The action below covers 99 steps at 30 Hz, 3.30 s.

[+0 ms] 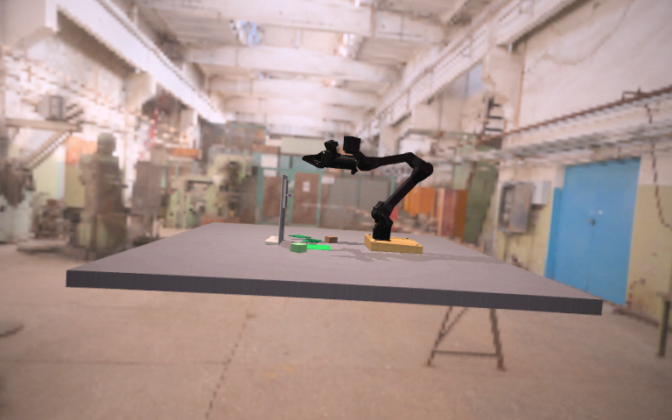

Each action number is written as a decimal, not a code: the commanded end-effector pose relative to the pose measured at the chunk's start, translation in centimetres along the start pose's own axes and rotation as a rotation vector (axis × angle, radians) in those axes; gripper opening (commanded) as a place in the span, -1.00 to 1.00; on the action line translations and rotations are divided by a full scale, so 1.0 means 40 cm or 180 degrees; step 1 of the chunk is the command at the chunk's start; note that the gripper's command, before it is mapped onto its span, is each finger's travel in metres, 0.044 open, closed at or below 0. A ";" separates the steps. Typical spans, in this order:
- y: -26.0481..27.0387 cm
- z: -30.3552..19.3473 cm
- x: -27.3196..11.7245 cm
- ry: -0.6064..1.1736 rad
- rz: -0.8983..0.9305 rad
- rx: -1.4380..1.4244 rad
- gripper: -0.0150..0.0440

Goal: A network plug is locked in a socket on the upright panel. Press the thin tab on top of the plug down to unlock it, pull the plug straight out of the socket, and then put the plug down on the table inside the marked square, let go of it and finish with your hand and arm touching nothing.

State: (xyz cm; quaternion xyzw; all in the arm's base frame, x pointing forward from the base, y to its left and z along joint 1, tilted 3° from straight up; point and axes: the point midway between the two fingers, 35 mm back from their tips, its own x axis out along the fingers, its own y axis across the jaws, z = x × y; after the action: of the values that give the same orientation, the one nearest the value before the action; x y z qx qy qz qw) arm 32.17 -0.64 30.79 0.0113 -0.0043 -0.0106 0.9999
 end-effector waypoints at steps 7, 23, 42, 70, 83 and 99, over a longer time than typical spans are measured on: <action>-0.022 -0.048 -0.013 0.0026 0.0050 0.0611 0.24; -0.072 -0.185 -0.069 0.0150 0.0161 0.2395 0.04; -0.099 -0.341 -0.161 0.0377 0.0216 0.4473 0.04; -0.112 -0.366 -0.115 0.0406 0.0233 0.4978 0.04; -0.118 -0.376 -0.057 0.0378 0.0249 0.4995 0.04; -0.123 -0.380 -0.012 0.0366 0.0257 0.5000 0.04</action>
State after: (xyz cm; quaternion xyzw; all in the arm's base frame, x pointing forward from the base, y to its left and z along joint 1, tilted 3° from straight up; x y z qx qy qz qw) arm 31.21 -5.01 15.11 0.7149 0.0460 0.0305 0.6971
